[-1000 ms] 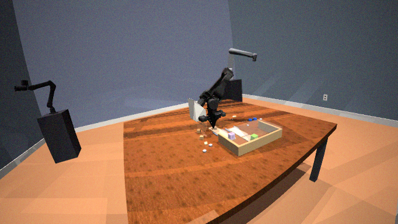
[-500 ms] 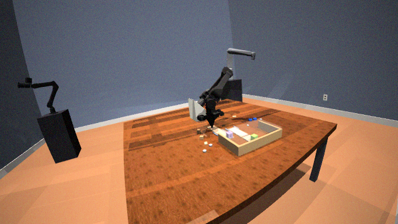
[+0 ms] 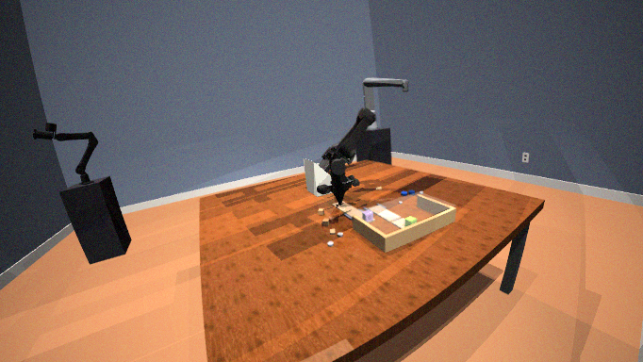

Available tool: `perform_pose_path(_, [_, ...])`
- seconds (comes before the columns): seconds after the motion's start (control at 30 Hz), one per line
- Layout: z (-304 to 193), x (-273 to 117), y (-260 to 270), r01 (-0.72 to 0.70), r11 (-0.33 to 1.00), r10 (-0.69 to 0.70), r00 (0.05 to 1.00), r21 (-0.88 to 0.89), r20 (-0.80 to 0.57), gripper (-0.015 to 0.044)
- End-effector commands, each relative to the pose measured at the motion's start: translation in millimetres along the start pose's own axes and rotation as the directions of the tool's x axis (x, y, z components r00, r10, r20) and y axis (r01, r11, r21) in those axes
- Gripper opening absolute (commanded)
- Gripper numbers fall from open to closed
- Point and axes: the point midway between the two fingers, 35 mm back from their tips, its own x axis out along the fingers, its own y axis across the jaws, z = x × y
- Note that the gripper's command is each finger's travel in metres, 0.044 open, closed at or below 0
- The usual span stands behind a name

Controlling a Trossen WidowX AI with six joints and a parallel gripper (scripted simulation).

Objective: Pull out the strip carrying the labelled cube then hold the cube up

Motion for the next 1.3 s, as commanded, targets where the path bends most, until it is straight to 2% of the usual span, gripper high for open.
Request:
perform_pose_path(0.0, [-16.2,5.1,1.4,-0.002,1.0,0.003,1.0,0.007,-0.031,0.0])
perform_pose_path(0.57, [-36.9,4.6,1.9,-0.002,1.0,0.002,0.999,0.007,-0.032,0.0])
perform_pose_path(1.27, [-37.1,4.6,1.9,-0.002,1.0,0.002,0.999,0.007,-0.032,0.0])
